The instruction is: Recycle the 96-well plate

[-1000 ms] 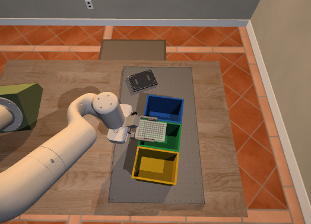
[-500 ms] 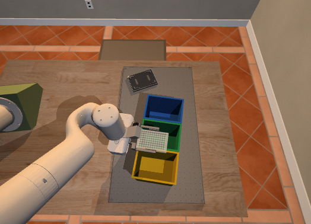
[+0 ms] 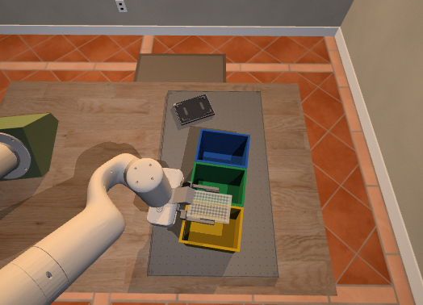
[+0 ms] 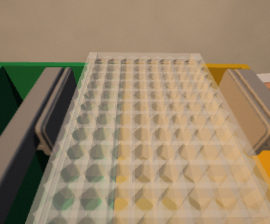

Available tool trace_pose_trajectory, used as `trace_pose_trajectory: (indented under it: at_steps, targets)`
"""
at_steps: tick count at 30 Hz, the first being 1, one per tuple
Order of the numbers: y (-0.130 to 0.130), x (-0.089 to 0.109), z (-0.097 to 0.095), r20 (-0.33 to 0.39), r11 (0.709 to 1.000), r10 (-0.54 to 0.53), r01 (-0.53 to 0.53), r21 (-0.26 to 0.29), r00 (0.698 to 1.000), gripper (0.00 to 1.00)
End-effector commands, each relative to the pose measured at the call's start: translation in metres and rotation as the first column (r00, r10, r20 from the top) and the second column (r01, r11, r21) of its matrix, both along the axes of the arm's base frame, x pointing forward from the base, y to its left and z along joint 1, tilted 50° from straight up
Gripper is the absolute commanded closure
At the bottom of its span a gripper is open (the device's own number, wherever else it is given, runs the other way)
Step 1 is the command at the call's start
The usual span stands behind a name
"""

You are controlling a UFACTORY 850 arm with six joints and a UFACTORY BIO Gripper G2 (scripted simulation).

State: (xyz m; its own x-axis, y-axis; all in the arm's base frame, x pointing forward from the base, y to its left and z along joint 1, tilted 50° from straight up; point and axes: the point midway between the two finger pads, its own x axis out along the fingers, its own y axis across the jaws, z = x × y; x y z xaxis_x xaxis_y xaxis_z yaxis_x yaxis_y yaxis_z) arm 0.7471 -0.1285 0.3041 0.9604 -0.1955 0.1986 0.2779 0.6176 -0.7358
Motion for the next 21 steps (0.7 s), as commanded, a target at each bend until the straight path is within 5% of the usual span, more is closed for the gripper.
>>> trace_pose_trajectory:
  at_steps: [1,13,21]
  targets:
    - [-0.006,0.001,0.008,0.0,1.0,0.001,-0.001,0.001,1.0,1.0]
    - [-0.032,0.001,0.038,0.0,1.0,0.001,-0.001,0.0,1.0,1.0]
    - [-0.033,0.002,0.039,0.0,1.0,0.001,-0.001,0.0,1.0,1.0]
